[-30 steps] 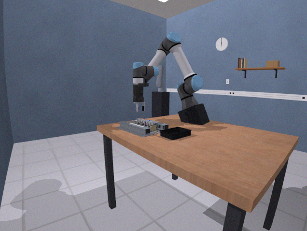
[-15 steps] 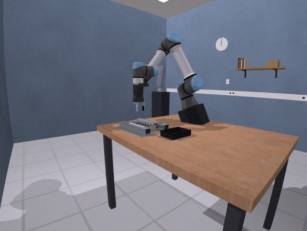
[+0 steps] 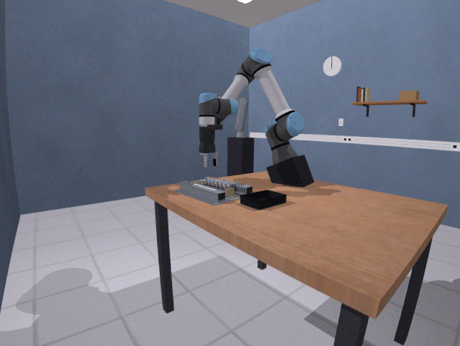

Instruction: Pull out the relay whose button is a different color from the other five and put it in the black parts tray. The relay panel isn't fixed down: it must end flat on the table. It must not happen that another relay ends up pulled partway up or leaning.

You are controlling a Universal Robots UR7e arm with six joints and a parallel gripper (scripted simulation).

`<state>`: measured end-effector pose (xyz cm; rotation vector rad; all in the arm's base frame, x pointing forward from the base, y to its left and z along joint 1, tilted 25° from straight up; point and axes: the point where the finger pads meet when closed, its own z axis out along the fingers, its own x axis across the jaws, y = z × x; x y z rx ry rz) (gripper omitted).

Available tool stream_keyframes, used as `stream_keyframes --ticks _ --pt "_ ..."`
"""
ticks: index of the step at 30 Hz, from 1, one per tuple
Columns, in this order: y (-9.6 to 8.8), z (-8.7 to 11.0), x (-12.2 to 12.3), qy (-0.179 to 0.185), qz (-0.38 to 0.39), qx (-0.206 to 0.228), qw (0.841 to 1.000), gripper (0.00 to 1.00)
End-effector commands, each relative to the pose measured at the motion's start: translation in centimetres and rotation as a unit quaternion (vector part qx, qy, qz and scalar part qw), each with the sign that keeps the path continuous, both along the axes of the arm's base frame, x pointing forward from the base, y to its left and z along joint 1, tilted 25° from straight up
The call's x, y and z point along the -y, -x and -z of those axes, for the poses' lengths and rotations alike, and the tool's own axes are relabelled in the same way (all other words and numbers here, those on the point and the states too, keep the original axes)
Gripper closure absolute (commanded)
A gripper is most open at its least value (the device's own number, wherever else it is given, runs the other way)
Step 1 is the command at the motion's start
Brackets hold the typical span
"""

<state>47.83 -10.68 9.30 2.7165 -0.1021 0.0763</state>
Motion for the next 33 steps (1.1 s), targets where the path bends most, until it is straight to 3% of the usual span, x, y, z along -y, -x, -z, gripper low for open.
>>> stream_keyframes --ticks 1,16,33 --pt "-0.2 -0.3 0.2 0.001 0.001 0.003 1.000 0.02" --pt "-0.2 -0.1 -0.2 0.001 0.001 0.003 1.000 0.02" --pt "-0.9 2.8 -6.8 0.001 0.001 0.003 1.000 0.02"
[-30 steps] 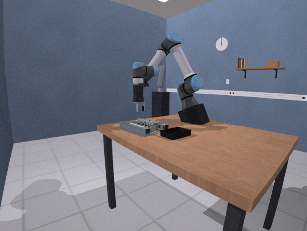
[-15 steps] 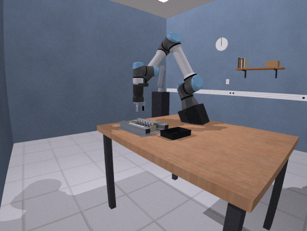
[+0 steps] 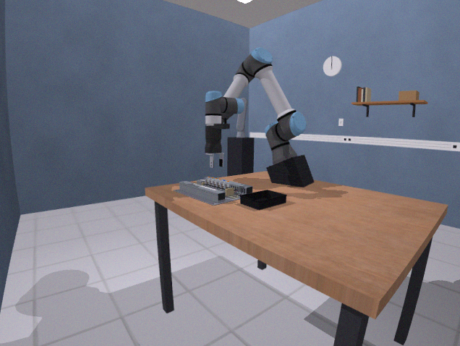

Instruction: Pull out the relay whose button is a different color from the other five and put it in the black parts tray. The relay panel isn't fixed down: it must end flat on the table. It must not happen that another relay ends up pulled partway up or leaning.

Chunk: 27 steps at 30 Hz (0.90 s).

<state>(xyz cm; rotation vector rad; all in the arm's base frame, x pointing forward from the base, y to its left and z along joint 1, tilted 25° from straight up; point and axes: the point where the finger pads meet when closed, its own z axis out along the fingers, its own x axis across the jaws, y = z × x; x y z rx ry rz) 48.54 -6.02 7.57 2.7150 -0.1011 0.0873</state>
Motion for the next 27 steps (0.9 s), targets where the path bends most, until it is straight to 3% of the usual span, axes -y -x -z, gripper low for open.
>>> stream_keyframes --ticks 1,27 --pt "-0.18 1.21 -2.37 0.001 0.002 -0.001 1.000 0.02" --pt "-0.22 1.39 -2.77 0.001 0.002 -0.001 1.000 0.02"
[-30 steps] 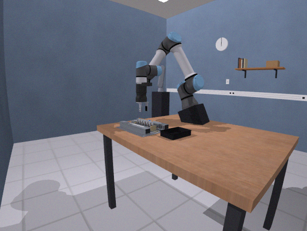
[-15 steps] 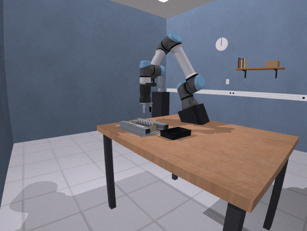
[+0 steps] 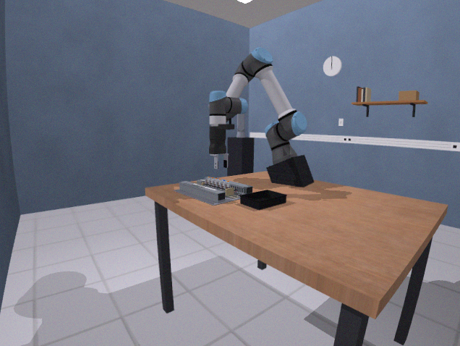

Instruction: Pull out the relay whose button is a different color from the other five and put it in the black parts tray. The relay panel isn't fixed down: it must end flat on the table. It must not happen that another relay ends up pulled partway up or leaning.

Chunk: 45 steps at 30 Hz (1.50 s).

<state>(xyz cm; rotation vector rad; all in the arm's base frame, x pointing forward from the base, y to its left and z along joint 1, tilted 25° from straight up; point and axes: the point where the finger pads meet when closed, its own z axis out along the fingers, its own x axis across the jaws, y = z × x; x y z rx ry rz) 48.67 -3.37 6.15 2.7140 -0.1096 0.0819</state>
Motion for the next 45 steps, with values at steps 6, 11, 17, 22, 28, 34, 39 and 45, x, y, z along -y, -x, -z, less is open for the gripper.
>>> stream_keyframes --ticks 6,11,17,22,28,34,39,45 --pt "-0.1 0.0 -0.1 0.000 -0.001 0.000 1.000 0.02" --pt "-0.1 0.0 -0.1 0.000 -0.001 0.000 1.000 0.02" --pt "-0.1 0.0 -0.1 0.000 -0.001 0.000 1.000 0.02" --pt "-0.1 0.0 -0.1 0.000 -0.001 0.000 1.000 0.02" --pt "-0.1 0.0 -0.1 0.000 -0.001 0.000 1.000 0.02" --pt "-0.1 0.6 -0.5 0.000 -0.001 0.000 1.000 0.02" --pt "-0.2 1.1 -0.8 0.000 -0.001 0.000 1.000 0.02" --pt "-0.2 1.1 -0.9 0.000 -0.001 0.000 1.000 0.02"
